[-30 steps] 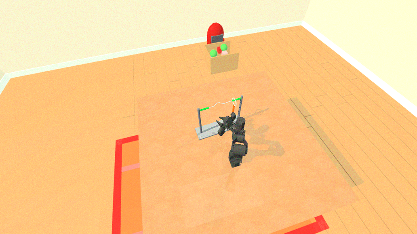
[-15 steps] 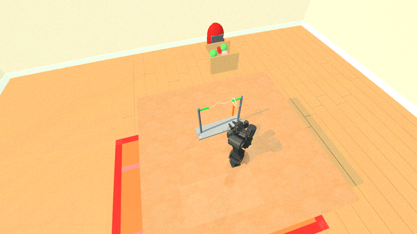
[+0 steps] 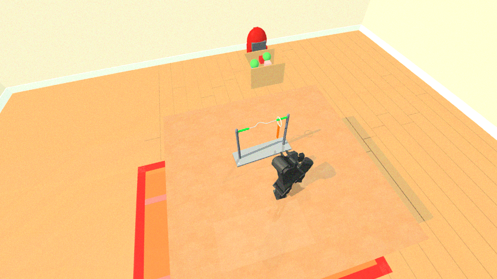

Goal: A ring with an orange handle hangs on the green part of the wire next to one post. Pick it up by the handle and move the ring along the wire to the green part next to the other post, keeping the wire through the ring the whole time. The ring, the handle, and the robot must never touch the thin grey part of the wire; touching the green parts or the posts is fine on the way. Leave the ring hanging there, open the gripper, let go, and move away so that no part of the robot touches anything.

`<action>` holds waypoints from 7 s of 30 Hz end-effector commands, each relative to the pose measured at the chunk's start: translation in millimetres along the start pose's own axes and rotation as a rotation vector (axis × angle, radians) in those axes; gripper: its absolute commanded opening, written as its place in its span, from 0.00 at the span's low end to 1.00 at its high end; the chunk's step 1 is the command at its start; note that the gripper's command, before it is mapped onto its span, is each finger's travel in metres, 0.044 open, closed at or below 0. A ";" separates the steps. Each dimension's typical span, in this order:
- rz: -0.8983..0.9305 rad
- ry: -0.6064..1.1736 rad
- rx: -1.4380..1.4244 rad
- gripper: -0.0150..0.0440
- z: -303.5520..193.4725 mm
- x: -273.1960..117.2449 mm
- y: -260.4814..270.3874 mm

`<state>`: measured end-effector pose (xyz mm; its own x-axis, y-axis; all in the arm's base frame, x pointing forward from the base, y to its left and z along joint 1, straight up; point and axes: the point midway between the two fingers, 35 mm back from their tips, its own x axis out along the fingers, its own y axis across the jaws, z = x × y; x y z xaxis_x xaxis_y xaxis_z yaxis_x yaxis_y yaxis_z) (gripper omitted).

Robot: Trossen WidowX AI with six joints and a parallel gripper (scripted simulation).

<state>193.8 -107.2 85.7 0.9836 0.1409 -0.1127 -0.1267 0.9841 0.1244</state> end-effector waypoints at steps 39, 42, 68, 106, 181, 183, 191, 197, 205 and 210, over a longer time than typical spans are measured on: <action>-0.067 -0.038 -0.133 0.53 53.7 66.1 1.2; -0.067 -0.038 -0.133 0.53 54.2 70.5 0.7; -0.067 -0.044 -0.132 0.53 54.3 110.3 1.0; -0.064 -0.044 -0.134 0.10 53.3 116.8 2.4; -0.077 -0.037 -0.140 0.00 70.5 116.8 30.9; -0.079 -0.037 -0.143 0.00 70.3 117.0 32.5; -0.094 -0.035 -0.167 0.00 70.0 117.3 36.9; -0.116 -0.034 -0.201 0.00 70.2 117.3 37.9; -0.161 -0.033 -0.261 0.00 71.0 116.8 37.1; -0.197 -0.034 -0.293 0.00 70.9 116.7 37.0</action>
<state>313.7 -62.2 145.5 0.9962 -0.0304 -0.0820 0.0172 0.9874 -0.1575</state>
